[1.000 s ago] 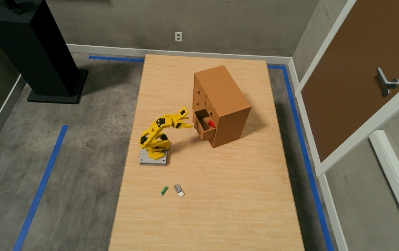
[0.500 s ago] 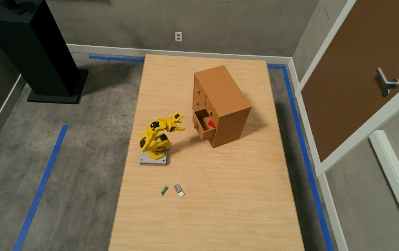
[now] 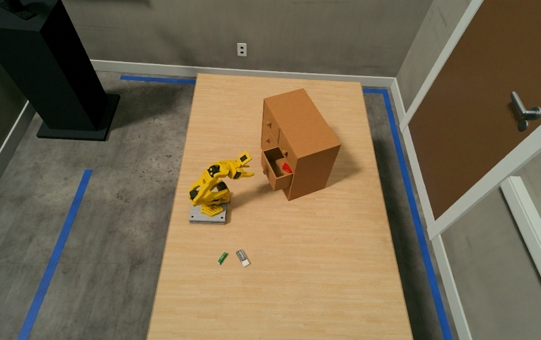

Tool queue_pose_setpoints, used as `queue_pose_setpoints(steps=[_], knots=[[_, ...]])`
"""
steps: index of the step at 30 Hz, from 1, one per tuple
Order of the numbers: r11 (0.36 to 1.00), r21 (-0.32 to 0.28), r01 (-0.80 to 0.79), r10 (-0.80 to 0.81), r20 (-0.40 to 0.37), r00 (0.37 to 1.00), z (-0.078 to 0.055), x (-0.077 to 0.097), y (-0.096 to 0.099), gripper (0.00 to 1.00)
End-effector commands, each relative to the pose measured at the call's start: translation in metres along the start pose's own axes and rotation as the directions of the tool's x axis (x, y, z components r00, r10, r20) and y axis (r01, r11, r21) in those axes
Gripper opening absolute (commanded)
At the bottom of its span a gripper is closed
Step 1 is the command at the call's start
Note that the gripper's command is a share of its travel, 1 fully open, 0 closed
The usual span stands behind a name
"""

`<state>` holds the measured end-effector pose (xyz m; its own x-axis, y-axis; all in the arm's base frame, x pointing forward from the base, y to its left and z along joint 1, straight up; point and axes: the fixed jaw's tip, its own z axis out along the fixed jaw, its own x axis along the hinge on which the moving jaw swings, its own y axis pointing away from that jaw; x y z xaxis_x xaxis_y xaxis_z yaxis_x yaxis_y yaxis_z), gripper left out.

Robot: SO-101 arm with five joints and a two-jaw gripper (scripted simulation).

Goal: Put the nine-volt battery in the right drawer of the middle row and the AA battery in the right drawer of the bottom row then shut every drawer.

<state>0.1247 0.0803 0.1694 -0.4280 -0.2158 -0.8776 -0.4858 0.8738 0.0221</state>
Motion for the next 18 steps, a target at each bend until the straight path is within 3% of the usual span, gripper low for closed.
queue_pose_setpoints(steps=[1, 5, 18], knots=[[1.000, 0.005, -0.006, 0.006, 0.010, 1.000, 0.019, 0.004, -0.001, 0.21], [1.000, 0.013, -0.008, 0.008, 0.011, 1.000, 0.036, 0.012, -0.003, 0.21], [1.000, 0.013, -0.008, 0.008, 0.011, 1.000, 0.036, 0.012, -0.003, 0.21]])
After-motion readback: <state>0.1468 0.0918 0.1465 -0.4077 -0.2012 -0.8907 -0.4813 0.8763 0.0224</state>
